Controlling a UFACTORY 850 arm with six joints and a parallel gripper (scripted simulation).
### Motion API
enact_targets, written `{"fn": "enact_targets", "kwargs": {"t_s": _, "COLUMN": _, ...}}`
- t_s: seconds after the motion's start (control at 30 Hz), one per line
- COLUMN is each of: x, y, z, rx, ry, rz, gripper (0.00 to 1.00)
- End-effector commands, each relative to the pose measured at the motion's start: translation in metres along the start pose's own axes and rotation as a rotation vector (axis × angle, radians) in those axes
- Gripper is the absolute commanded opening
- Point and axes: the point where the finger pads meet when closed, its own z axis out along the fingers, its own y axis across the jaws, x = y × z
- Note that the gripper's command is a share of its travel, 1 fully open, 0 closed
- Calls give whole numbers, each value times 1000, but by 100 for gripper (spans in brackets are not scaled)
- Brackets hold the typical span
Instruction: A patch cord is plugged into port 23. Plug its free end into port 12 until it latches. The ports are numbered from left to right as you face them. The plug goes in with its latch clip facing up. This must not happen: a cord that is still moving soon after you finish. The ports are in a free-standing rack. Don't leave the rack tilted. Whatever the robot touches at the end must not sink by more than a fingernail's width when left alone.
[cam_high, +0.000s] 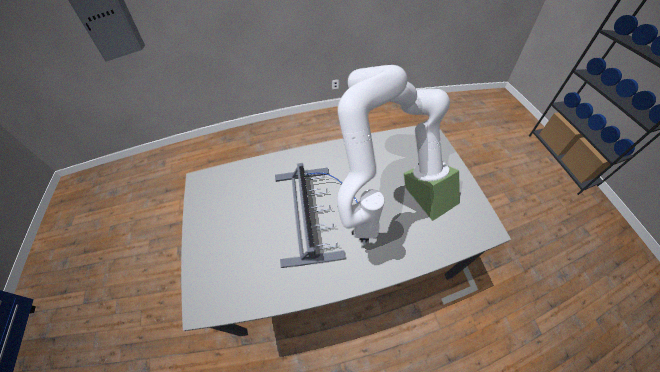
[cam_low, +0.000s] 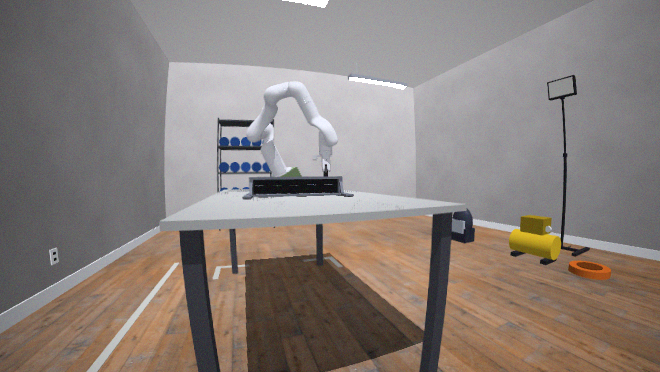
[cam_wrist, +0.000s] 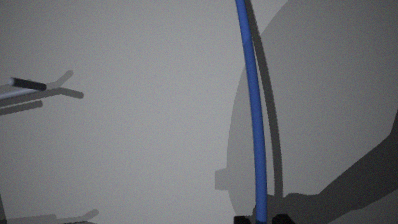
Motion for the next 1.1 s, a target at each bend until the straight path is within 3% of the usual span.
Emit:
{"fn": "enact_targets", "kwargs": {"t_s": 0.0, "x": -1, "y": -1, "z": -2, "rx": 1, "ry": -1, "rz": 0, "gripper": 0}}
{"fn": "enact_targets", "kwargs": {"t_s": 1.07, "x": 5, "y": -6, "z": -3, "rx": 5, "ry": 3, "rz": 45, "gripper": 0}}
